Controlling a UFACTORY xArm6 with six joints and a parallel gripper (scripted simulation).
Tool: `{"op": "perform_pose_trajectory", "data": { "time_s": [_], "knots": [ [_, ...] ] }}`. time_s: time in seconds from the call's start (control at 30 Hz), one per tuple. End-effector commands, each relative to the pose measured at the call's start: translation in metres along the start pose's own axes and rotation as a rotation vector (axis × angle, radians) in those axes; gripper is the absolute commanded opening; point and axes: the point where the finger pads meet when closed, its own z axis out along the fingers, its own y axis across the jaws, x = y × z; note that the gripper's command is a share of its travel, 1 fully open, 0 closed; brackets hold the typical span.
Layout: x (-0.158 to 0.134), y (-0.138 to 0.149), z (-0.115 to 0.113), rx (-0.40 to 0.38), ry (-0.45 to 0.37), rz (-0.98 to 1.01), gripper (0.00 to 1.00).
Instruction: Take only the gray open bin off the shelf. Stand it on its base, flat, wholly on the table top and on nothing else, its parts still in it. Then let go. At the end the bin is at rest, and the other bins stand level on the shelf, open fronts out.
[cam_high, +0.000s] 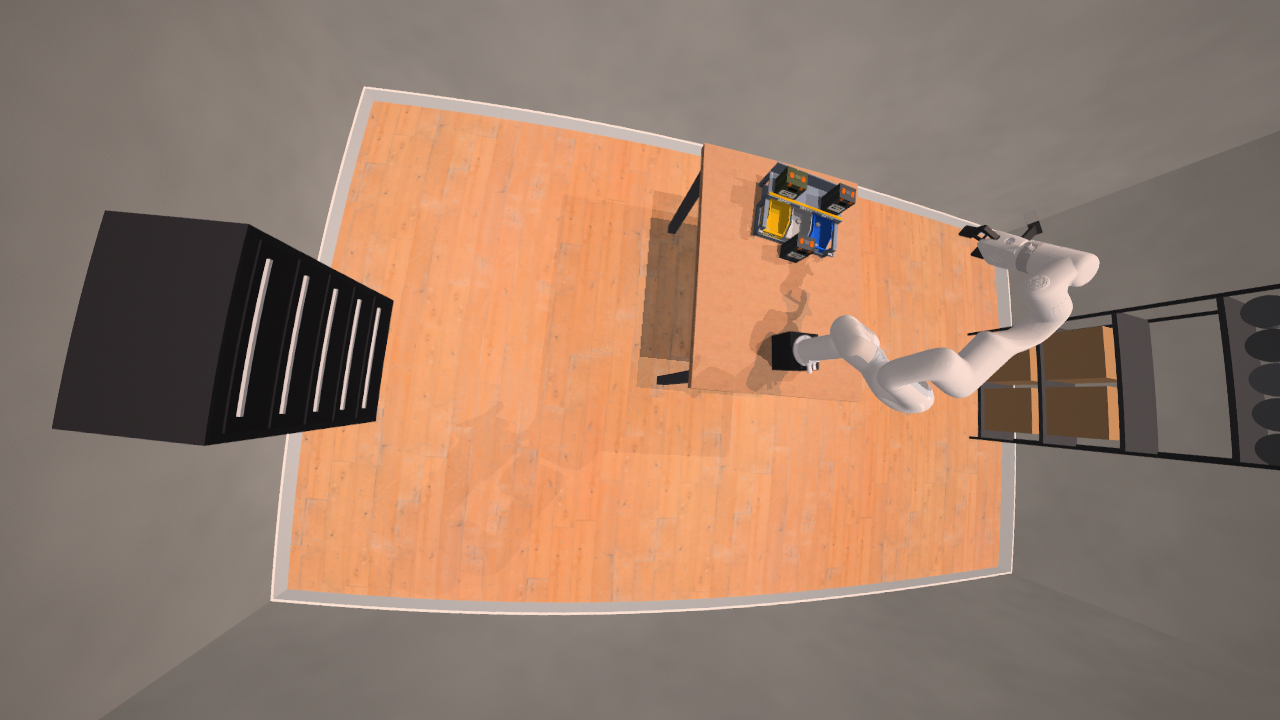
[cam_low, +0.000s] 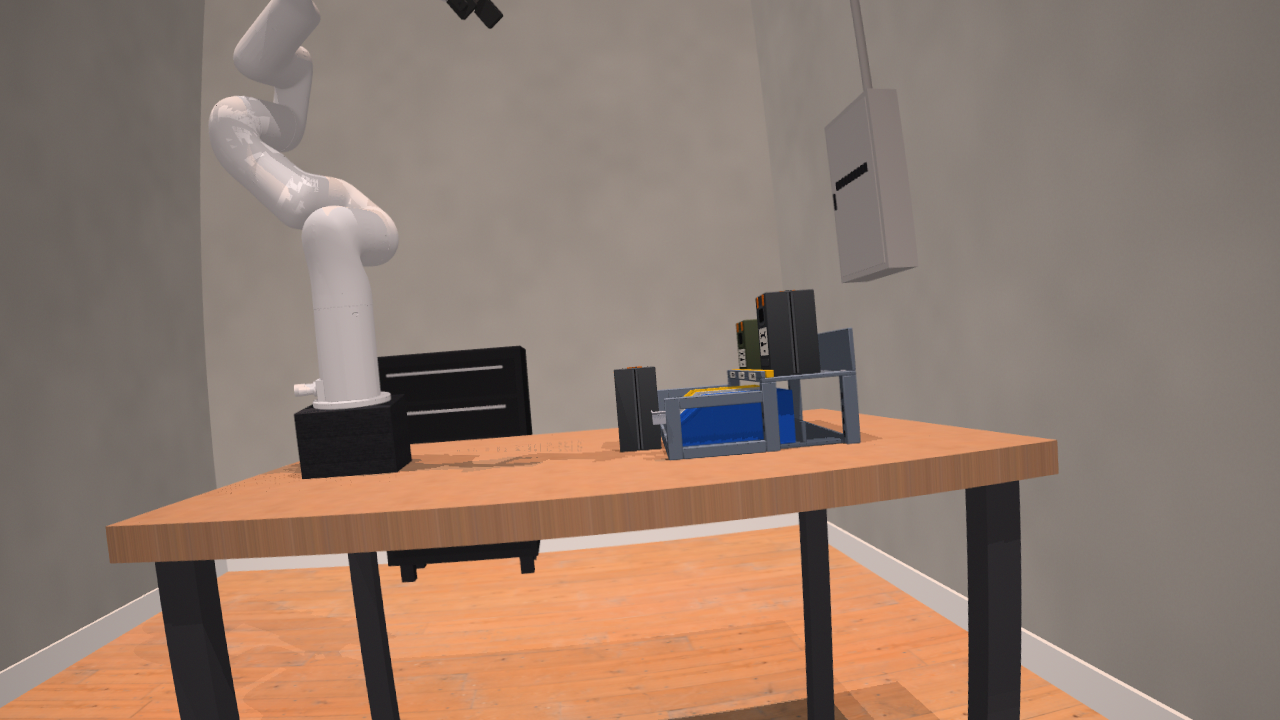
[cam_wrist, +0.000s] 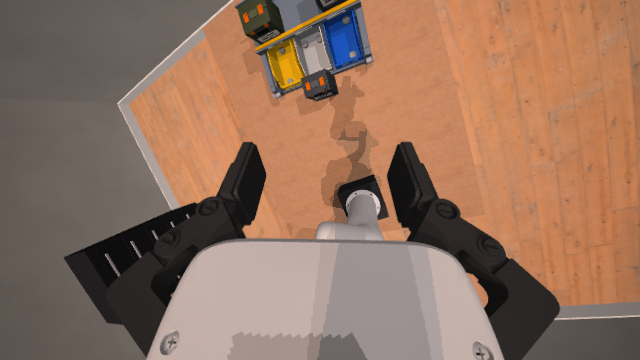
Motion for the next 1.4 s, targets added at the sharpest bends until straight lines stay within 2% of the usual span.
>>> {"op": "perform_pose_trajectory", "data": {
  "time_s": [0.0, 0.07, 0.23, 0.63, 0.67, 0.8, 1.2, 1.23, 1.37],
  "knots": [
    [0.000, 0.001, -0.001, 0.026, 0.004, -0.001, 1.00],
    [0.000, 0.001, -0.001, 0.026, 0.004, -0.001, 1.00],
    [-0.001, 0.048, -0.017, 0.084, 0.209, 0.144, 1.00],
    [-0.001, 0.048, -0.017, 0.084, 0.209, 0.144, 1.00],
    [0.000, 0.057, -0.020, 0.051, 0.254, 0.176, 1.00],
    [-0.002, 0.094, -0.033, 0.146, 0.407, 0.281, 1.00],
    [-0.002, 0.094, -0.033, 0.146, 0.407, 0.281, 1.00],
    [0.000, 0.104, -0.038, 0.024, 0.383, 0.304, 1.00],
    [-0.004, 0.145, -0.051, 0.149, 0.413, 0.286, 1.00]
  ]
}}
